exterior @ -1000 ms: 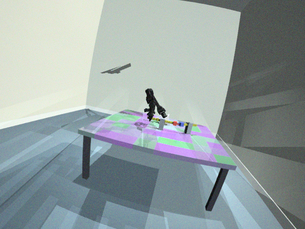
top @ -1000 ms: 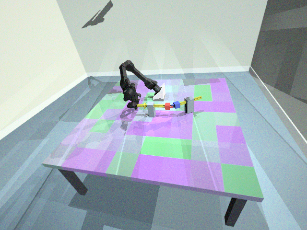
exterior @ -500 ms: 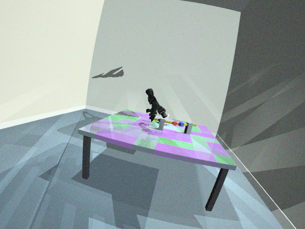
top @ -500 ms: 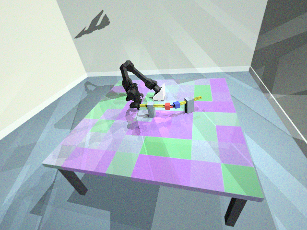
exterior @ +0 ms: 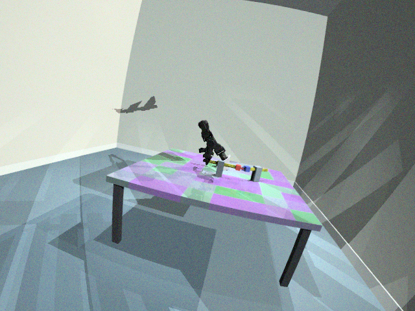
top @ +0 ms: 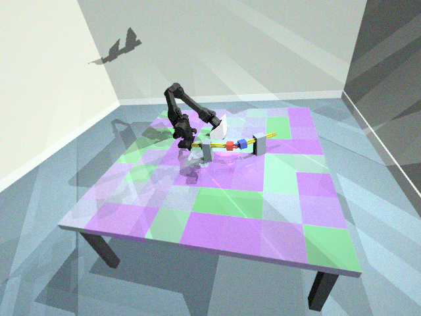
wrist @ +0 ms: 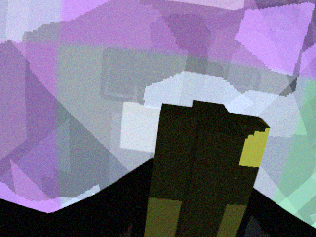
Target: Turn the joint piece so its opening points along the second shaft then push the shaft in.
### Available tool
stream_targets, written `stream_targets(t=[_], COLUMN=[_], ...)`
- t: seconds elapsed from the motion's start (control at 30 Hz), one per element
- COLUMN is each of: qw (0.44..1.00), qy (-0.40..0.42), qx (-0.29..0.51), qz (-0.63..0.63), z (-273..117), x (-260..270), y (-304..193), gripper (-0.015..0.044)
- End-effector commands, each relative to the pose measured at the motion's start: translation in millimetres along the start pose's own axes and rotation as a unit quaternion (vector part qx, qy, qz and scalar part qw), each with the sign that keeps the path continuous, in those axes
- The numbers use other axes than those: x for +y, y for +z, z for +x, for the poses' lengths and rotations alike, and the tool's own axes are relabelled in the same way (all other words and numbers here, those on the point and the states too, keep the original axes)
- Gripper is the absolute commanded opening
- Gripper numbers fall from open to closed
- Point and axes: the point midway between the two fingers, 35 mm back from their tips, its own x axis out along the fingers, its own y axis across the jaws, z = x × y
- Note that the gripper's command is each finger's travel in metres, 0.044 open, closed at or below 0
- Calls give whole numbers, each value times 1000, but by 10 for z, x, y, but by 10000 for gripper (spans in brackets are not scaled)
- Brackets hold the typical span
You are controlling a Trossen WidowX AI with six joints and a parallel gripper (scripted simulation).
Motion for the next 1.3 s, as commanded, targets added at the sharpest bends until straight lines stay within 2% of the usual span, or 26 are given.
stream_targets(t=[0.0, 0.13, 0.6, 1.07, 1.27], qw=[1000, 1000, 1000, 1000, 1000], qy=[1, 1, 1, 1, 0], qx=[0, 0, 0, 0, 3], qz=[1, 1, 1, 1, -2], z=[-3, -3, -3, -3, -290], x=[2, 2, 2, 2, 0], y=[3, 3, 3, 3, -5], gripper=[67, 67, 434, 440, 440])
